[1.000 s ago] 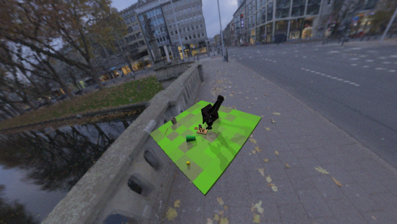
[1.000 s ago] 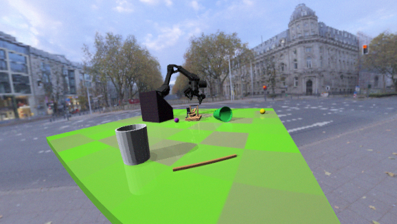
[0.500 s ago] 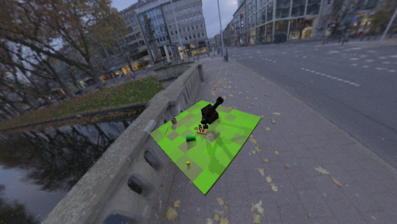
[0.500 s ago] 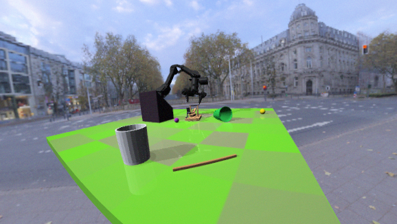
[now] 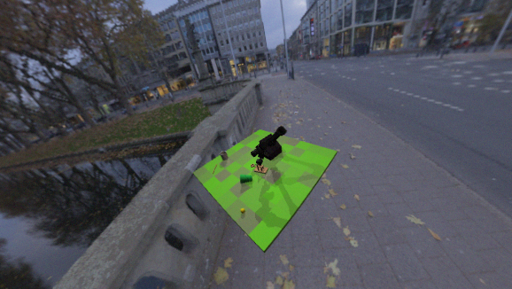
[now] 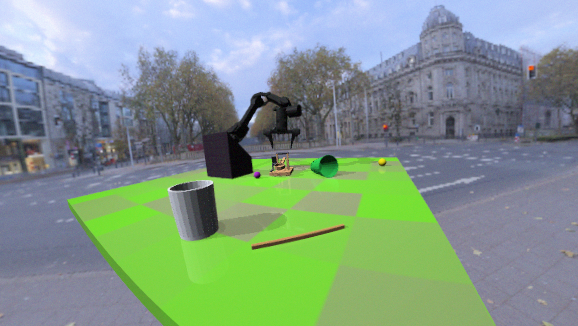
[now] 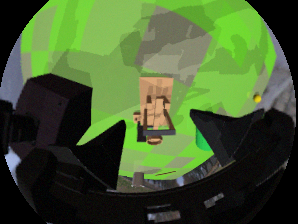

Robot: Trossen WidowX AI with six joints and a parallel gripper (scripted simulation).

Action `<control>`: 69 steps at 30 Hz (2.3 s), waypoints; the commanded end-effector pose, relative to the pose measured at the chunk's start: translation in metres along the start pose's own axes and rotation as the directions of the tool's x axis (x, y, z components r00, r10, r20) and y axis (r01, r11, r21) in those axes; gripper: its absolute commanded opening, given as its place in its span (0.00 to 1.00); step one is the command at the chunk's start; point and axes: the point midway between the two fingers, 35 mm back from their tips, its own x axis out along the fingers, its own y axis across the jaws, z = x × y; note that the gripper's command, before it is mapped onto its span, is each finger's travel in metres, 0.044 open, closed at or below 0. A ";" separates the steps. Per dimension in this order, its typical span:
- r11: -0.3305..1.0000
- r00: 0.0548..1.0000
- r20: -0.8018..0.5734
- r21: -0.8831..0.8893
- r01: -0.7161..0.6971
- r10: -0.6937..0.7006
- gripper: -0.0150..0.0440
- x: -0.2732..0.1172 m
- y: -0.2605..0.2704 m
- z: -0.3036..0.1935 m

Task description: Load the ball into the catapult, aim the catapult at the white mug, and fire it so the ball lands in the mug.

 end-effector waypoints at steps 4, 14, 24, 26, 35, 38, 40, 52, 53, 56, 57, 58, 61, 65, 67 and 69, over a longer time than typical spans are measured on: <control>0.989 0.993 0.096 0.140 0.052 -0.065 1.00 -0.008 -0.004 -0.007; 0.989 0.993 0.098 0.139 0.053 -0.067 1.00 0.036 -0.008 -0.003; 0.989 0.993 0.098 0.139 0.053 -0.067 1.00 0.044 -0.009 -0.002; 0.989 0.993 0.097 0.139 0.053 -0.066 1.00 0.047 -0.009 -0.002; 0.989 0.993 0.097 0.139 0.052 -0.066 1.00 0.062 -0.010 -0.001; 0.989 0.993 0.097 0.139 0.052 -0.066 1.00 0.066 -0.011 0.000; 0.989 0.993 0.098 0.139 0.053 -0.067 1.00 0.070 -0.011 0.000; 0.989 0.993 0.100 0.140 0.053 -0.068 1.00 0.089 -0.011 0.003; 0.989 0.993 0.100 0.140 0.054 -0.068 1.00 0.090 -0.011 0.003; 0.989 0.993 0.100 0.140 0.054 -0.068 1.00 0.091 -0.011 0.004; 0.989 0.993 0.100 0.140 0.054 -0.068 1.00 0.091 -0.011 0.004; 0.989 0.992 0.104 0.134 0.058 -0.072 0.96 0.088 -0.012 0.004; 0.989 0.992 0.104 0.134 0.058 -0.072 0.82 0.088 -0.012 0.004; 0.989 0.992 0.104 0.134 0.058 -0.072 0.64 0.088 -0.012 0.004; 0.989 0.992 0.104 0.134 0.058 -0.072 0.56 0.088 -0.012 0.004; 0.989 0.992 0.104 0.134 0.058 -0.072 0.47 0.088 -0.012 0.004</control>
